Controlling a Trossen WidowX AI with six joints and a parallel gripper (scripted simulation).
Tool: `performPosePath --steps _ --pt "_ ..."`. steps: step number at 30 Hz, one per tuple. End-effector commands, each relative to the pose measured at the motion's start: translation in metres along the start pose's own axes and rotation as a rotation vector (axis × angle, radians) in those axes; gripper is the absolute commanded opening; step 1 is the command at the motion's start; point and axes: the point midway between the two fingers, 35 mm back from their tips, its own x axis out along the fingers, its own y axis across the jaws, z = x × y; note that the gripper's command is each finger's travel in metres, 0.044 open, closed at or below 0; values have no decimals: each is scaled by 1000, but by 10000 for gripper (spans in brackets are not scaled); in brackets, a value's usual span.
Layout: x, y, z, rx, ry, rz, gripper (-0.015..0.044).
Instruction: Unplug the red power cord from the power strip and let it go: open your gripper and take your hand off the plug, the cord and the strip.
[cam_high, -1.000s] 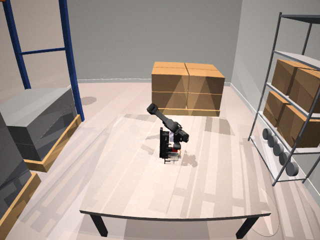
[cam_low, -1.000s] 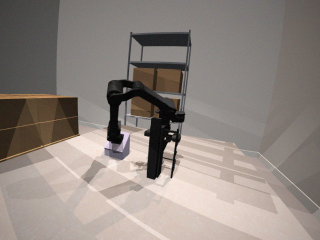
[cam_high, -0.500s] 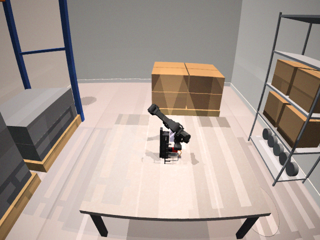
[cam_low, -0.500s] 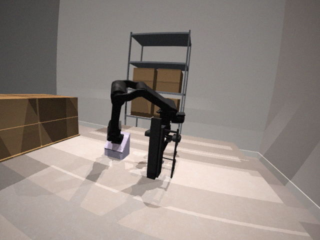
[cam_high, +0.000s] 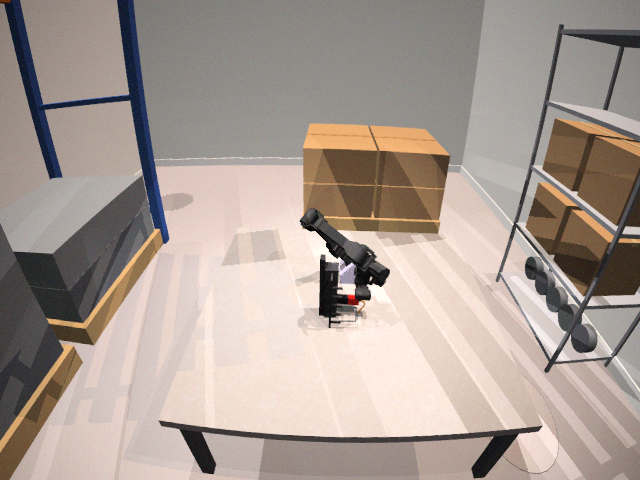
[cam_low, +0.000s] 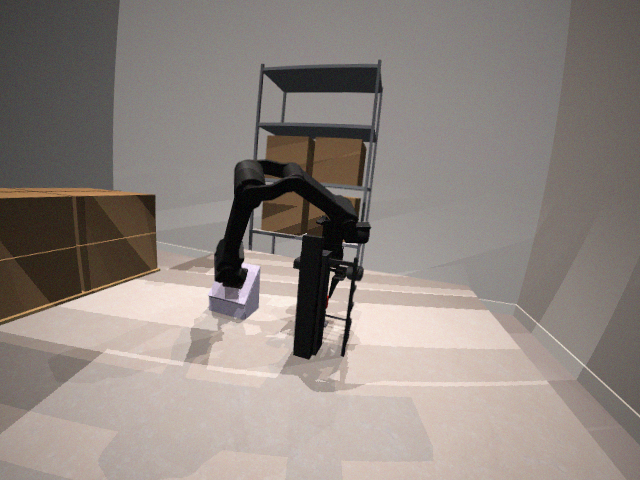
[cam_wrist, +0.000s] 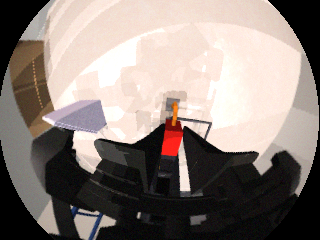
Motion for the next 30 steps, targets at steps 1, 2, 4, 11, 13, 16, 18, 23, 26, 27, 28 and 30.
performPosePath --steps 1,2,4,11,13,16,18,23,26,27,28,30 --pt "-9 -3 21 6 -52 -9 0" --pt "-9 -3 23 6 -52 -9 0" --pt "-10 -2 26 5 -52 -9 0" --pt "-3 1 18 4 -46 -9 157" --pt "-3 1 18 4 -46 -9 210" --pt "-3 1 18 4 -46 -9 289" --pt "-3 1 18 4 -46 -9 341" --pt "-12 -1 47 4 -50 -10 440" --pt "-18 1 76 4 -51 -10 440" --pt "-19 1 78 5 -51 -10 440" --pt "-19 1 78 5 -51 -10 440" --pt "-19 1 78 5 -51 -10 440"
